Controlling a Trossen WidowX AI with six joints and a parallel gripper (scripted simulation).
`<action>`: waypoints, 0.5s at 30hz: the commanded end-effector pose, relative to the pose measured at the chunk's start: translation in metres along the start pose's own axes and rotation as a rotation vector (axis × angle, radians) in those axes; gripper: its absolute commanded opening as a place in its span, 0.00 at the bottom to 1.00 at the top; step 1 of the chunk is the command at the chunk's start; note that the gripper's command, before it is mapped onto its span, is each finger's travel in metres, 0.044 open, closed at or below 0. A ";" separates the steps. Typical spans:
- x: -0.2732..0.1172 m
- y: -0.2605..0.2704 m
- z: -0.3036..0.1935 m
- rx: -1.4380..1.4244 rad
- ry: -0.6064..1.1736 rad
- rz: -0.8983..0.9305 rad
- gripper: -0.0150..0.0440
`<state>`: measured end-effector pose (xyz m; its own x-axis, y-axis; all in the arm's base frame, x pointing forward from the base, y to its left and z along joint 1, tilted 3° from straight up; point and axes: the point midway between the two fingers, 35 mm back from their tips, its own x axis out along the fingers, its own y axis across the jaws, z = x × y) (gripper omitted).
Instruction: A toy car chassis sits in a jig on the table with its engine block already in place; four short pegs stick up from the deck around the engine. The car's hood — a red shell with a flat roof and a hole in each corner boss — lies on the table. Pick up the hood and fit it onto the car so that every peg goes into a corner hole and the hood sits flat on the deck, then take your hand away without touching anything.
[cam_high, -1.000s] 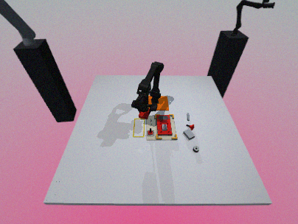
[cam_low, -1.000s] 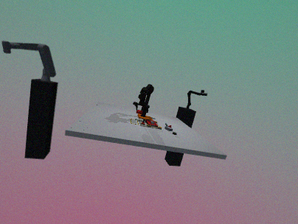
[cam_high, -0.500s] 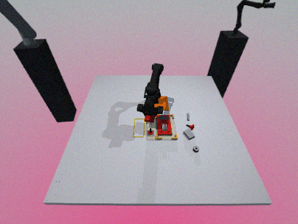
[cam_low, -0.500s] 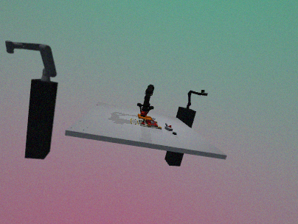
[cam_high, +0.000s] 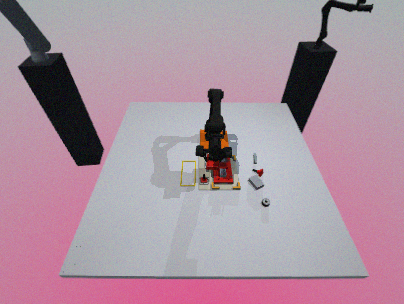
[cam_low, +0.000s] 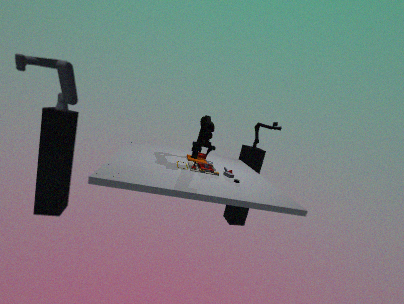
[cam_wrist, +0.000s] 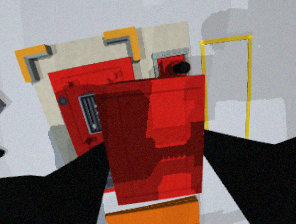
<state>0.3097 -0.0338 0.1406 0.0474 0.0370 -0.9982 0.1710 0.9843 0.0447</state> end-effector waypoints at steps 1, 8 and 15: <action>0.000 0.017 0.005 -0.019 0.000 0.008 0.25; 0.000 0.046 0.010 -0.057 0.000 0.014 0.25; 0.000 0.061 0.009 -0.077 0.001 0.018 0.25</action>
<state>0.3279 0.0204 0.1429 0.0490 0.0512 -0.9975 0.0931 0.9941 0.0556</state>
